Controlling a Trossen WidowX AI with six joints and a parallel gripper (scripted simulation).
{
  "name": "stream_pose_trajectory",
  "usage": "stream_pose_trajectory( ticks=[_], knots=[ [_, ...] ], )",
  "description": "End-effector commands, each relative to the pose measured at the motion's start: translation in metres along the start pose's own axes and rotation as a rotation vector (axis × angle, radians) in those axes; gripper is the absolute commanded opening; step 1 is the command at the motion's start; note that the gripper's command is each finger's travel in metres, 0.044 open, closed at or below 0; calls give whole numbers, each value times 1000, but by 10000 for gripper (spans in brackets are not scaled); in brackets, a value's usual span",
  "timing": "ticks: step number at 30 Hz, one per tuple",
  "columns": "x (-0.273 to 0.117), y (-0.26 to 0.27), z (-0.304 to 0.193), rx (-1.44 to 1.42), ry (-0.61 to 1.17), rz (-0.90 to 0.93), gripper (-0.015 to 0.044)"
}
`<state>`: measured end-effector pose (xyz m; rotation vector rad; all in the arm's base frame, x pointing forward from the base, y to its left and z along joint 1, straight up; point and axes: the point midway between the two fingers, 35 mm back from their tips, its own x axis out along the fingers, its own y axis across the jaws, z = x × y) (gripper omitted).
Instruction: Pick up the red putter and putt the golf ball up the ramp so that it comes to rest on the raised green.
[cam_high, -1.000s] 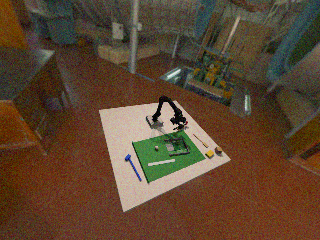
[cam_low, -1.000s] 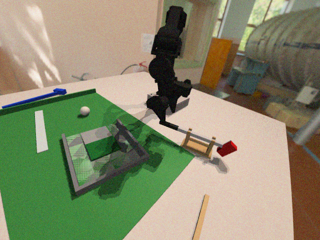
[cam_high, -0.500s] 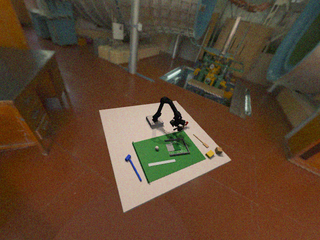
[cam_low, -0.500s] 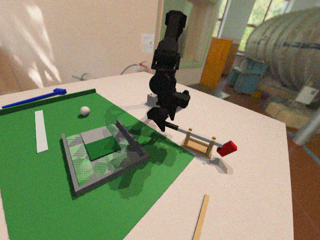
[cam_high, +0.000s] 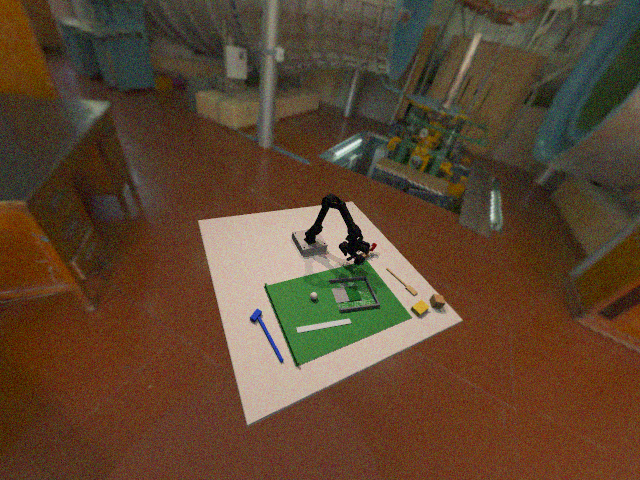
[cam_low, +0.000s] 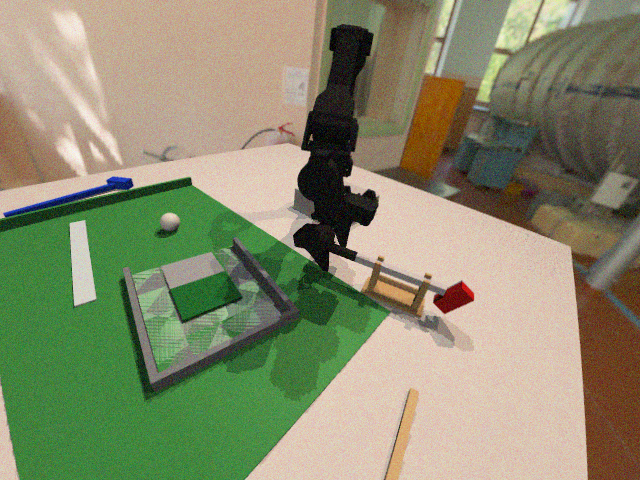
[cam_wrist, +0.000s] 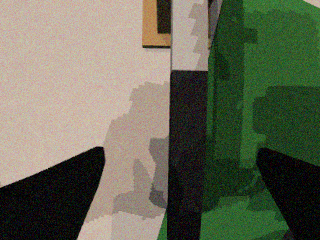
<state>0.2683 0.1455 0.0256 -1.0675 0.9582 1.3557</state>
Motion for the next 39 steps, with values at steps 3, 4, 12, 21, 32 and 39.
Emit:
stream_pose_trajectory(
  ticks=[3,4,12,21,32,39],
  knots=[
    [10,2,-3,2,-3,5,440],
    [11,2,-3,2,-3,5,440],
    [8,1,-2,1,1,2,282],
    [8,1,-2,1,1,2,46],
    [-6,-2,2,1,1,2,0],
    [-47,-4,14,1,0,2,0]
  ],
)
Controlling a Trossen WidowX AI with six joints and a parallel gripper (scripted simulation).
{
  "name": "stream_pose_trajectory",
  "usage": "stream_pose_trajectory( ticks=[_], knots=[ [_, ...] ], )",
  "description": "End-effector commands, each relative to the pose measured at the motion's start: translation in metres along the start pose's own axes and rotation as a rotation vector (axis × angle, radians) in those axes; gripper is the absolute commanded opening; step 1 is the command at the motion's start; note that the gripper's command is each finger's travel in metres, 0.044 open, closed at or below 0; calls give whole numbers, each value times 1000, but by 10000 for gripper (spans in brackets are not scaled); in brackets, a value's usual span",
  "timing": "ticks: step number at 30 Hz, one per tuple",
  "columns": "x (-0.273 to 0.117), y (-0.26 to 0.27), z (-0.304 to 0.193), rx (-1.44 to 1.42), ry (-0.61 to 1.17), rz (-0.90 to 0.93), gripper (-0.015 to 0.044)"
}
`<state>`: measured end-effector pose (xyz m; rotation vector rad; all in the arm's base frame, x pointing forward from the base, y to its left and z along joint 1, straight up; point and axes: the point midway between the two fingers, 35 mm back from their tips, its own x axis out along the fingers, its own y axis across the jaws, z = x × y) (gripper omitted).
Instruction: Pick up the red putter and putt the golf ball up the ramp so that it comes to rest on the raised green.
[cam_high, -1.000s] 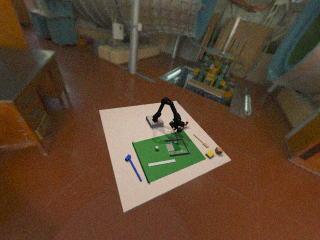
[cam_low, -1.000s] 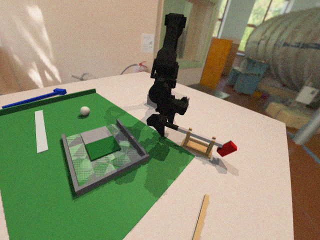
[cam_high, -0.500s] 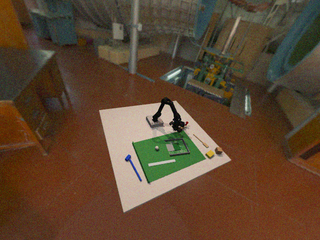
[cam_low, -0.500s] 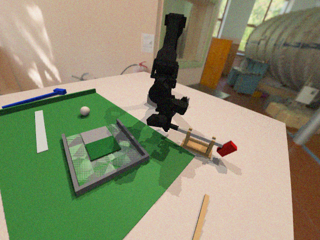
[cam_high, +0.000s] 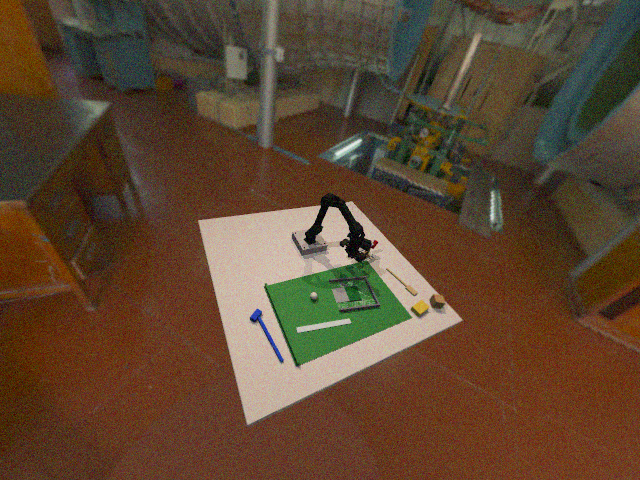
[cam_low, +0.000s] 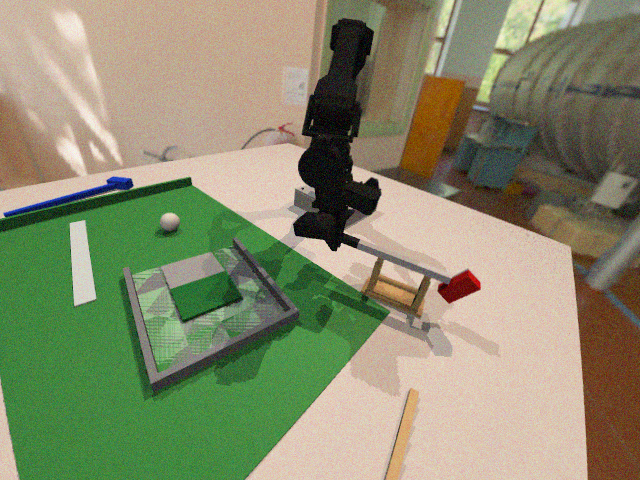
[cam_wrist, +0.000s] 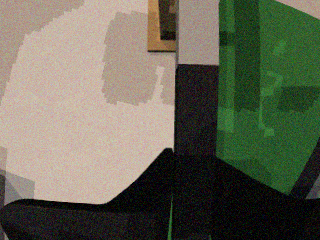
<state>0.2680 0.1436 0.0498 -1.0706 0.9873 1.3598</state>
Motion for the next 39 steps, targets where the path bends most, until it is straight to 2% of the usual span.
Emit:
stream_pose_trajectory(
  ticks=[1,7,12,39],
  knots=[
    [-30,-3,10,-5,-18,-16,0],
    [-64,2,17,-4,-18,-16,0],
    [-57,-1,11,13,-6,-20,0],
    [-101,-11,-128,724,83,-145,0]
  ],
)
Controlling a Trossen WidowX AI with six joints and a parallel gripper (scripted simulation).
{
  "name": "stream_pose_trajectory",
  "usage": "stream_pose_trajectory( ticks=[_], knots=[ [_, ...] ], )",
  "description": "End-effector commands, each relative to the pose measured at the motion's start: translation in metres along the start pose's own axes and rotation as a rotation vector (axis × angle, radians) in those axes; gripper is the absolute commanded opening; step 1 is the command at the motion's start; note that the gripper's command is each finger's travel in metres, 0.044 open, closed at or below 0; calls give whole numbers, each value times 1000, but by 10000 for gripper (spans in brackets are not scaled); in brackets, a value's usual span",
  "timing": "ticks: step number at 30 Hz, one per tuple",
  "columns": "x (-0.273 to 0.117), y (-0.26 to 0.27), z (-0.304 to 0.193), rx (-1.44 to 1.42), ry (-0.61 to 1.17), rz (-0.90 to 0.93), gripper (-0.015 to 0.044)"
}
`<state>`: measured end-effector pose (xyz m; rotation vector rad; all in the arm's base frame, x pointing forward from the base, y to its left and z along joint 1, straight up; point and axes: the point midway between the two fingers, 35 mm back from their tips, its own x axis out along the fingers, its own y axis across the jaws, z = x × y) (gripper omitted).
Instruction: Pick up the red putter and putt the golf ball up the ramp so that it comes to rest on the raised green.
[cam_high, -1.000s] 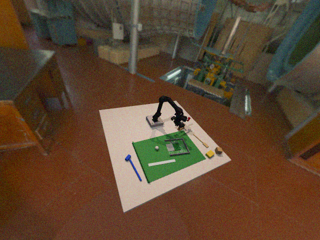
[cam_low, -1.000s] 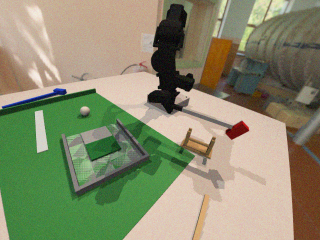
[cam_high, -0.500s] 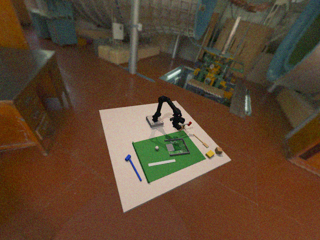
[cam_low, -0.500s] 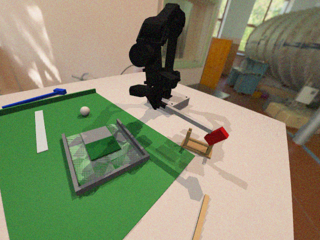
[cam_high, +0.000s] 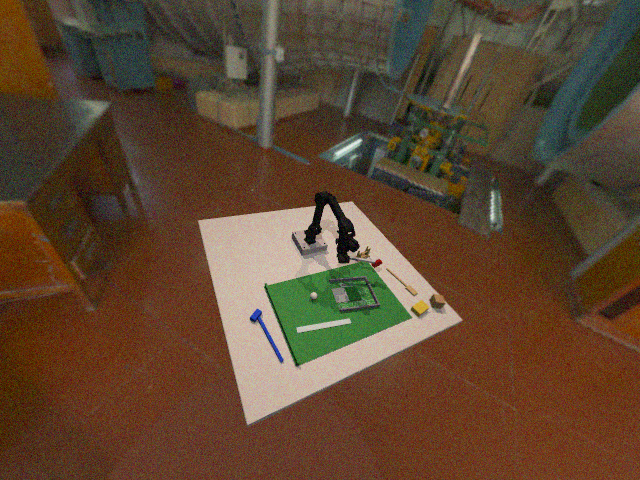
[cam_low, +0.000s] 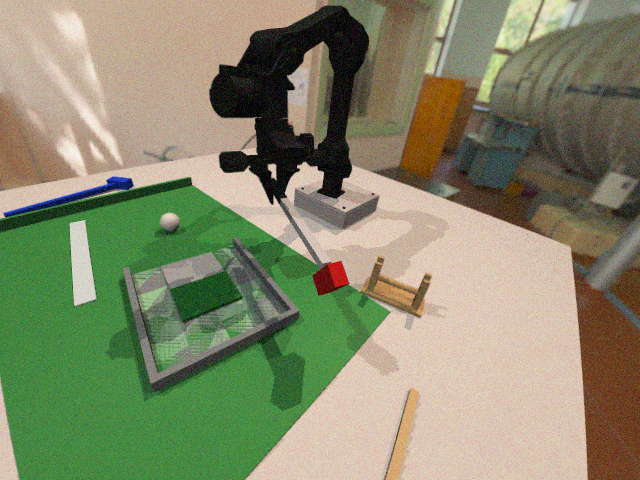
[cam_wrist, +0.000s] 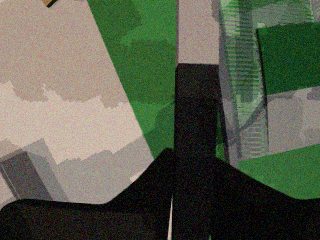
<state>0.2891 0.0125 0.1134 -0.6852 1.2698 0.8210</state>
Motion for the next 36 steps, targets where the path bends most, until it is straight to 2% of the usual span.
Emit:
stream_pose_trajectory(
  ticks=[1,18,36],
  knots=[
    [-7,-10,-19,119,12,-27,0],
    [-27,-34,-104,575,63,-77,0],
    [-49,-27,-194,1058,110,-120,0]
  ],
)
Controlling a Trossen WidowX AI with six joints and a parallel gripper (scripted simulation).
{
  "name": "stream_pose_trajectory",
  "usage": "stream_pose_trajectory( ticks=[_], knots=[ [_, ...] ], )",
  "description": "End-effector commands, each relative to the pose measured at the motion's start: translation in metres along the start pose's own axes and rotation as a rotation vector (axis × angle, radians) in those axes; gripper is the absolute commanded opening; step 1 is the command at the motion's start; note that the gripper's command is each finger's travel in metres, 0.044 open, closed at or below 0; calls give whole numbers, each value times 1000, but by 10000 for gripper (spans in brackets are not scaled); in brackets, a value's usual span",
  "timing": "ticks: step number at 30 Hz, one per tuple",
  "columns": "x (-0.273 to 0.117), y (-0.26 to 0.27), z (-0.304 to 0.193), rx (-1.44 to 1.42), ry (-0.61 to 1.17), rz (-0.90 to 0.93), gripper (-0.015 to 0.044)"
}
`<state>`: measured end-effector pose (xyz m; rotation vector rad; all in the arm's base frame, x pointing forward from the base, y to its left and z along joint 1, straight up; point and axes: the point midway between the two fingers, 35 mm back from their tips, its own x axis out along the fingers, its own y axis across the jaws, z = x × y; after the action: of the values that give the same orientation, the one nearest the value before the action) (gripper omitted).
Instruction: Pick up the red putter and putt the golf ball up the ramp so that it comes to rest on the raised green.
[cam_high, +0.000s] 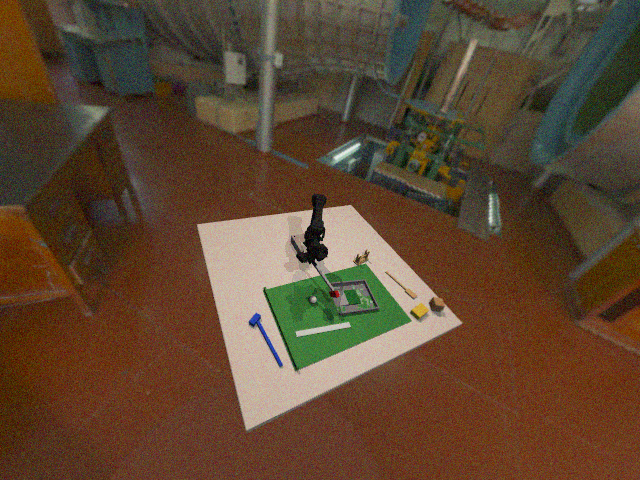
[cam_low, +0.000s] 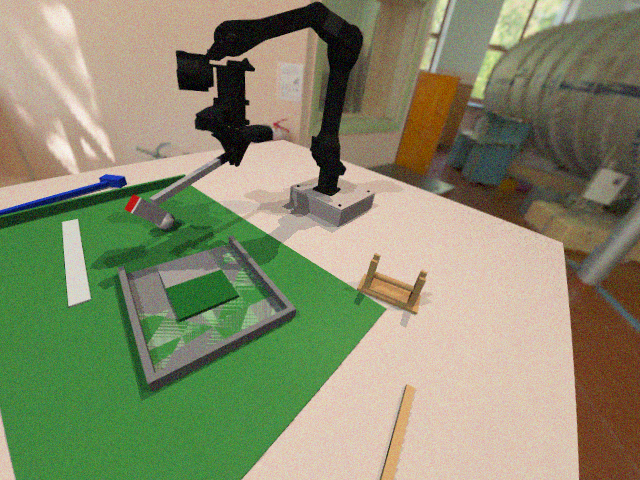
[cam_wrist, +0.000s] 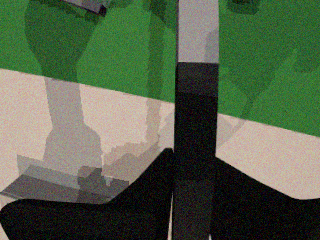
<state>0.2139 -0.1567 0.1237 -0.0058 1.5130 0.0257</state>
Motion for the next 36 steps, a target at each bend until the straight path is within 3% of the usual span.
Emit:
stream_pose_trajectory(
  ticks=[1,12,36],
  knots=[
    [-5,-15,-15,121,7,-16,0],
    [-11,-45,-57,398,37,-36,0],
    [33,-46,-60,402,37,-36,0]
  ],
)
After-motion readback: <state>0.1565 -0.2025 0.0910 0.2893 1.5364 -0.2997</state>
